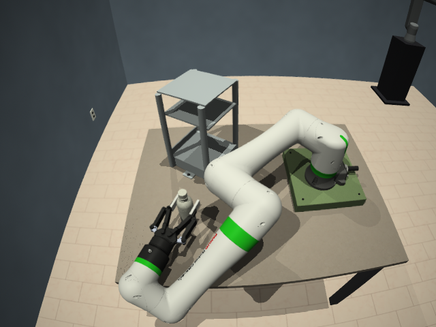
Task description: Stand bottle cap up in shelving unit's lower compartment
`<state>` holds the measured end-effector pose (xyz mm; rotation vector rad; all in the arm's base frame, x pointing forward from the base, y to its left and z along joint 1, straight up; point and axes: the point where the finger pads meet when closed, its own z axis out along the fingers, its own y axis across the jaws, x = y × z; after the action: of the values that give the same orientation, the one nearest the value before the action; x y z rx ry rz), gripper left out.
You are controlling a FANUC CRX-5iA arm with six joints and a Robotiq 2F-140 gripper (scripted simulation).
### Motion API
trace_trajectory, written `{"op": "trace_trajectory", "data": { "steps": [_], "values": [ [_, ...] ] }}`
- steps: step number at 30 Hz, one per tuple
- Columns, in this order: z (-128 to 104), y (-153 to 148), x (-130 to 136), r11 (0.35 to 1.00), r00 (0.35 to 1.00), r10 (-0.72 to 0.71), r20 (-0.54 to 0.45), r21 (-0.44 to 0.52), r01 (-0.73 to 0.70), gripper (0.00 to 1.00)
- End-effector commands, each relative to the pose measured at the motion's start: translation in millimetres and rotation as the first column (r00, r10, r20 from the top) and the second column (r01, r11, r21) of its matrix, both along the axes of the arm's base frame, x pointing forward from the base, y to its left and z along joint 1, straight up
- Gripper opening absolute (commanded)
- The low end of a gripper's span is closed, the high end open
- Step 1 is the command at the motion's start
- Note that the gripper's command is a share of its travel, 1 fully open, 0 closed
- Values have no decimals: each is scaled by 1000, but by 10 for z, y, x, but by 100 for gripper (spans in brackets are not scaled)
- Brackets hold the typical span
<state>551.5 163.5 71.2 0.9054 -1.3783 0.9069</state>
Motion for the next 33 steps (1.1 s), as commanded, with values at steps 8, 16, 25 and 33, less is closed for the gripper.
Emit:
{"op": "trace_trajectory", "data": {
  "steps": [8,16,25,33],
  "values": [
    [2,0,1,1000,1000,0,0,0,0,46],
    [2,0,1,1000,1000,0,0,0,0,0],
    [2,0,1,1000,1000,0,0,0,0,0],
    [2,0,1,1000,1000,0,0,0,0,0]
  ]
}}
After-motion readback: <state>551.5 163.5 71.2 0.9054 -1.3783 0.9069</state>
